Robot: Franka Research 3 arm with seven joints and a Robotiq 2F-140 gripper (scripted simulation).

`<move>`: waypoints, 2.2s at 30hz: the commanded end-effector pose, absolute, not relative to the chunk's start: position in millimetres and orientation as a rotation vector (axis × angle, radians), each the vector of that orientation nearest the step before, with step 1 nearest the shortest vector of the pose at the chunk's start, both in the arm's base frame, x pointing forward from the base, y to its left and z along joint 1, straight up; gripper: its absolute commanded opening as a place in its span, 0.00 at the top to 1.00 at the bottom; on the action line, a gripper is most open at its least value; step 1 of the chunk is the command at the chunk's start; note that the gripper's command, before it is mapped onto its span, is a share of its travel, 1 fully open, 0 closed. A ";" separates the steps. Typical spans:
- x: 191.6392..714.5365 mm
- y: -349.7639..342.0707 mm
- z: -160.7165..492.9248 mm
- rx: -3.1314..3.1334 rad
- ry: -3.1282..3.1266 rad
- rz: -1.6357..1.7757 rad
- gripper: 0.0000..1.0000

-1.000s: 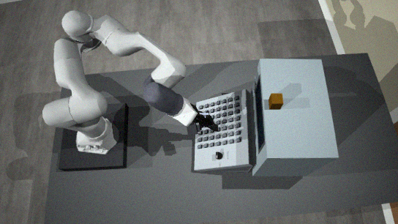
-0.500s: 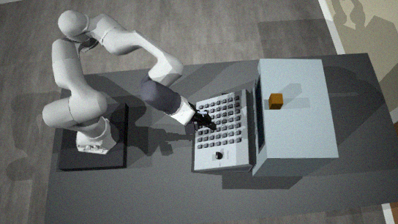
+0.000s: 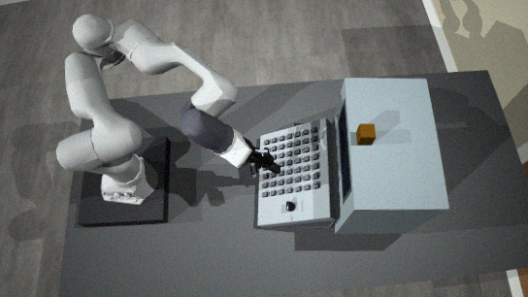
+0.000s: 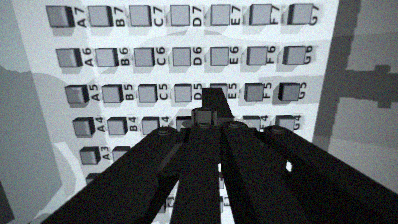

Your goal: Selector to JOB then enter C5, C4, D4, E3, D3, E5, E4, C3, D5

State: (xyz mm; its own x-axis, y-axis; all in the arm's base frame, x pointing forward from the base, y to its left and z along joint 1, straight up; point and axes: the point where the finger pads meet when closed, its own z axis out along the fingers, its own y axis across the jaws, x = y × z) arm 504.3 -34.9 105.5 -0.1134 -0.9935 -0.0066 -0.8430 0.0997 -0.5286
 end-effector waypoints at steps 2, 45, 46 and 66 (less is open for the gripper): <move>497.1 -34.3 101.2 -1.800 2.017 -0.581 0.90; 508.2 -35.5 82.2 -1.800 2.017 -0.581 0.90; 508.2 -35.5 82.2 -1.800 2.017 -0.581 0.90; 510.0 -35.7 79.5 -1.800 2.017 -0.581 0.90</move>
